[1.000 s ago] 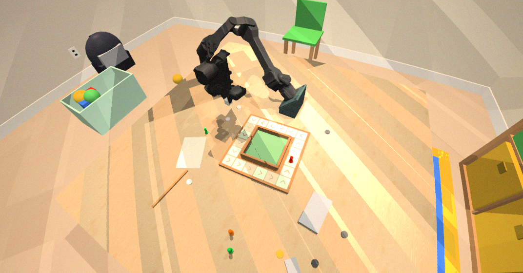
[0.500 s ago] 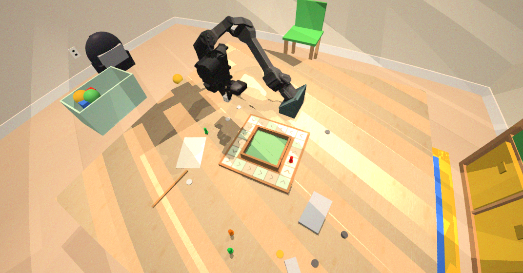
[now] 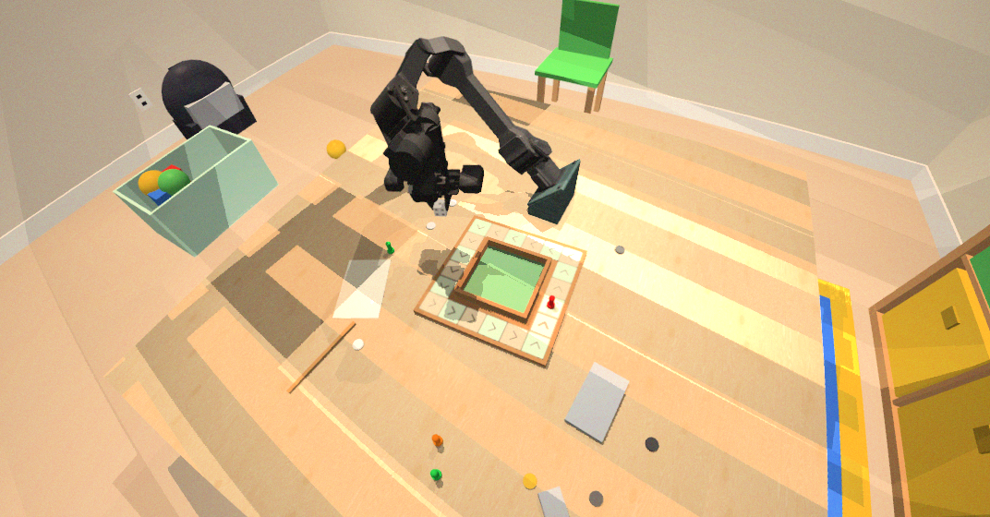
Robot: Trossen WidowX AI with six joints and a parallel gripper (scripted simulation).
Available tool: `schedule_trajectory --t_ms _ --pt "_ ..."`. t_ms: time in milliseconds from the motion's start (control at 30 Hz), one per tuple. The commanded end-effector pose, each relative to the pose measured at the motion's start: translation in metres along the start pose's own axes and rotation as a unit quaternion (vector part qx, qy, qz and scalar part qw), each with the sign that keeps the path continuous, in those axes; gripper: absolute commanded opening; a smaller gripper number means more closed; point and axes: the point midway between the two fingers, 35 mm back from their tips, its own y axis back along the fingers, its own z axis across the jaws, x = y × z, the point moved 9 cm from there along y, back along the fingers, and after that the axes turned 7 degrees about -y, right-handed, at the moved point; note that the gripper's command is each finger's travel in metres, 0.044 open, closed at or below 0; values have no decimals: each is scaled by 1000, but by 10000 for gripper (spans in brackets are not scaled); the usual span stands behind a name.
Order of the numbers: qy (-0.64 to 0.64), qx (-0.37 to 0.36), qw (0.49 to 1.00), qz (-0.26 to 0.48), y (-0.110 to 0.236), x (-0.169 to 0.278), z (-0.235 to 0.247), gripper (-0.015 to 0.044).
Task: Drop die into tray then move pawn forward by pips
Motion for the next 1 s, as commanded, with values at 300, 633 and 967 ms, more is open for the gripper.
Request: schedule_trajectory --t_ms 300,633,967 --pt "234 -5 972 7 -13 -42 54 0" --pt "390 -6 921 11 -23 -63 97 0" --pt "530 -6 848 18 -36 -76 141 0"
